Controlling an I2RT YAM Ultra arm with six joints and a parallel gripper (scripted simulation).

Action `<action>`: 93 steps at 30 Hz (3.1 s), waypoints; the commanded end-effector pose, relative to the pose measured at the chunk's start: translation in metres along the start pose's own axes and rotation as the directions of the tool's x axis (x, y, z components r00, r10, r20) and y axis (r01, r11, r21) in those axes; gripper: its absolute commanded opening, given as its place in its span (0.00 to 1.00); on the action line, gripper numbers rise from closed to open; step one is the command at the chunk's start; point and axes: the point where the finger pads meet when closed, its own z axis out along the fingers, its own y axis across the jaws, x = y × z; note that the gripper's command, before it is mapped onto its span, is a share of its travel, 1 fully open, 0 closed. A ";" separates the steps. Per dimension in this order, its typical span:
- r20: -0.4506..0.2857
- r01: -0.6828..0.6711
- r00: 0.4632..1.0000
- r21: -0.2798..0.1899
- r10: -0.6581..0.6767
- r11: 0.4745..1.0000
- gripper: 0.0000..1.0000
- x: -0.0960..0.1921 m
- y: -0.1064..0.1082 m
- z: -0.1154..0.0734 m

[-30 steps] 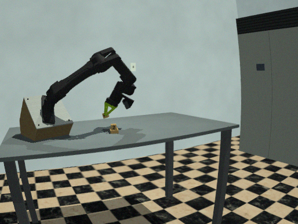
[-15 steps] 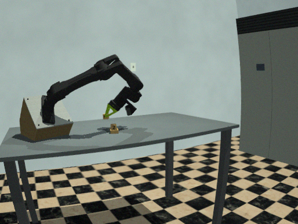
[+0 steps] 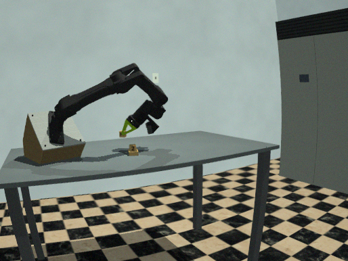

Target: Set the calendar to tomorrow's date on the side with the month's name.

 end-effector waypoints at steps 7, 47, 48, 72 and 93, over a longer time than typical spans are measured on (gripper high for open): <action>0.014 0.038 0.999 -0.017 -0.038 0.999 0.26 0.011 0.006 -0.013; 0.022 0.033 0.999 -0.017 -0.033 0.999 0.26 -0.033 0.014 0.030; 0.030 0.036 0.999 -0.028 -0.035 0.999 0.26 -0.030 0.010 0.017; 0.032 0.035 0.999 -0.030 -0.034 0.999 0.26 -0.039 0.013 0.026; 0.032 0.035 0.999 -0.030 -0.034 0.999 0.26 -0.039 0.013 0.026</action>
